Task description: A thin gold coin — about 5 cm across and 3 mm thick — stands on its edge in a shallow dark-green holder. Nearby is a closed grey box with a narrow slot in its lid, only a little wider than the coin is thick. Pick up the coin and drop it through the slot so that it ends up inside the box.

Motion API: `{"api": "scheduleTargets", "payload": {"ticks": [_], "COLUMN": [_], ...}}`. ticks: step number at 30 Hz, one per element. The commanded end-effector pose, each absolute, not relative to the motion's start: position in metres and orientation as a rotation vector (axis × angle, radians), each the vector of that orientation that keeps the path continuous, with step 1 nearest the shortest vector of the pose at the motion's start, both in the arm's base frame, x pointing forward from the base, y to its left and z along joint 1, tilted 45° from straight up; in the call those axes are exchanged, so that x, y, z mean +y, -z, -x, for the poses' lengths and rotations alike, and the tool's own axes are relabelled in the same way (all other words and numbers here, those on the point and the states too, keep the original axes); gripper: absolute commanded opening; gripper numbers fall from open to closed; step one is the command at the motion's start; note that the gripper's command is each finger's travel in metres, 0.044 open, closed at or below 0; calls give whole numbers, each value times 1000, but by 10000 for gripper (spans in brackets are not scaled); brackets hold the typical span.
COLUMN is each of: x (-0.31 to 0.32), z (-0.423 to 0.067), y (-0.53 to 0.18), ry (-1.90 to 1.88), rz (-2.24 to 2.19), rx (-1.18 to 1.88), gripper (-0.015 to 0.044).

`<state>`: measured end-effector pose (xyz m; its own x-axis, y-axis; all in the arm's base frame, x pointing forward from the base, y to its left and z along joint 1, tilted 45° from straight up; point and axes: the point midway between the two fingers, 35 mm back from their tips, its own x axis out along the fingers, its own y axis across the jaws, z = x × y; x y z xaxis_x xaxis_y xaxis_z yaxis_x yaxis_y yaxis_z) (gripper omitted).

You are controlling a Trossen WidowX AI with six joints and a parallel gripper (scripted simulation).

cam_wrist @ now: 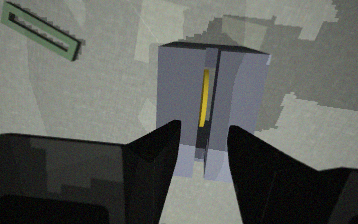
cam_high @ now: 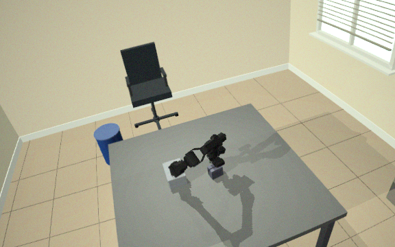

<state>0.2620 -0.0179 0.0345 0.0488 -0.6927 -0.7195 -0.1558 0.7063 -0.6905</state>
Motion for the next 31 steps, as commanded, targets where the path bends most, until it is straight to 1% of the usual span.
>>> {"api": "scheduleTargets", "payload": {"ticks": [1,7,16,18,20,31], "x": [-18,-18,-3,13,20,20], "z": [-262,-262,-261,-258,-255,-255], "y": [-35,-35,-49,-66,-75,-75], "ry": [471,471,470,470,471,471], "rz": [733,733,734,740,743,743], "rx": [1495,1495,1496,1499,1500,1500], "gripper": [161,161,397,440,440,440]}}
